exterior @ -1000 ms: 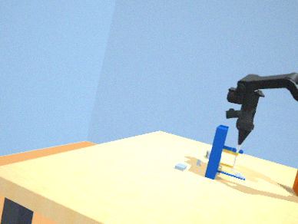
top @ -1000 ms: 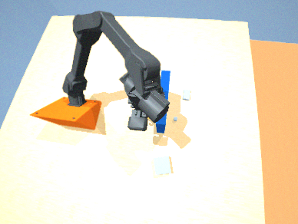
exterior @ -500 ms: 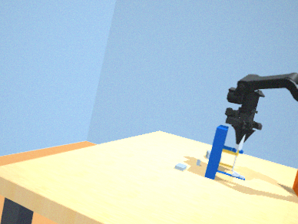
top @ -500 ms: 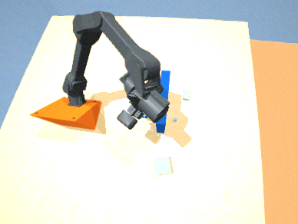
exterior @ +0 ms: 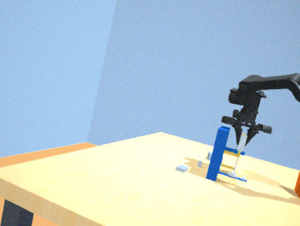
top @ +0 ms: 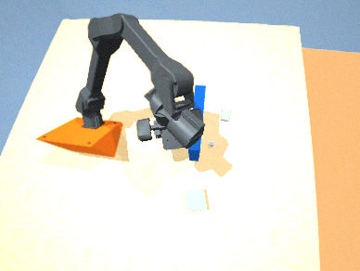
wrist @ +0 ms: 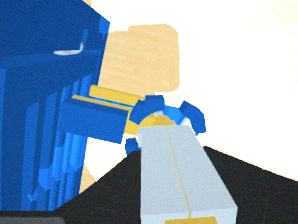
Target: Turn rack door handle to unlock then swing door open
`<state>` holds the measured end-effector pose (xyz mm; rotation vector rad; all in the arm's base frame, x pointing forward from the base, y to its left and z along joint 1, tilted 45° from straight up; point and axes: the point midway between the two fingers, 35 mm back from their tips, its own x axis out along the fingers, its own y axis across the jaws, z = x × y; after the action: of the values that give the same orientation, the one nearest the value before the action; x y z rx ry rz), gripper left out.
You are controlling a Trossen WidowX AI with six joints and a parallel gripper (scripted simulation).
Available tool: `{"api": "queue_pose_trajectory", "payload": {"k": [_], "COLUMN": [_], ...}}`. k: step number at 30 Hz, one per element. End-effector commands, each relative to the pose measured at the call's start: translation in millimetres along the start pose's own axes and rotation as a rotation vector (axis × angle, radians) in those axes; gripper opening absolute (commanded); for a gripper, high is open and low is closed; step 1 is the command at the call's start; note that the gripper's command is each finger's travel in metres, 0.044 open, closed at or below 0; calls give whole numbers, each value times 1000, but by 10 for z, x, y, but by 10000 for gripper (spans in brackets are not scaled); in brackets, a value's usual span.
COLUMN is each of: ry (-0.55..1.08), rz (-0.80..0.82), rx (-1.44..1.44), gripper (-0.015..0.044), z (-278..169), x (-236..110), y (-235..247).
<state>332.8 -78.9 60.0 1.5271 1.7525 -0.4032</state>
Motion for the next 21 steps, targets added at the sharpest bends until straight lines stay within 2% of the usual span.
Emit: {"api": "queue_pose_trajectory", "payload": {"k": [1,11,20,21], "ry": [3,3,3,3], "rz": [1,0,0,0], "rx": [177,636,644,644], "gripper": [23,23,23,49], "z": [-3,-3,-3,-3], "x": [5,5,5,5], "y": [1,1,1,1]}}
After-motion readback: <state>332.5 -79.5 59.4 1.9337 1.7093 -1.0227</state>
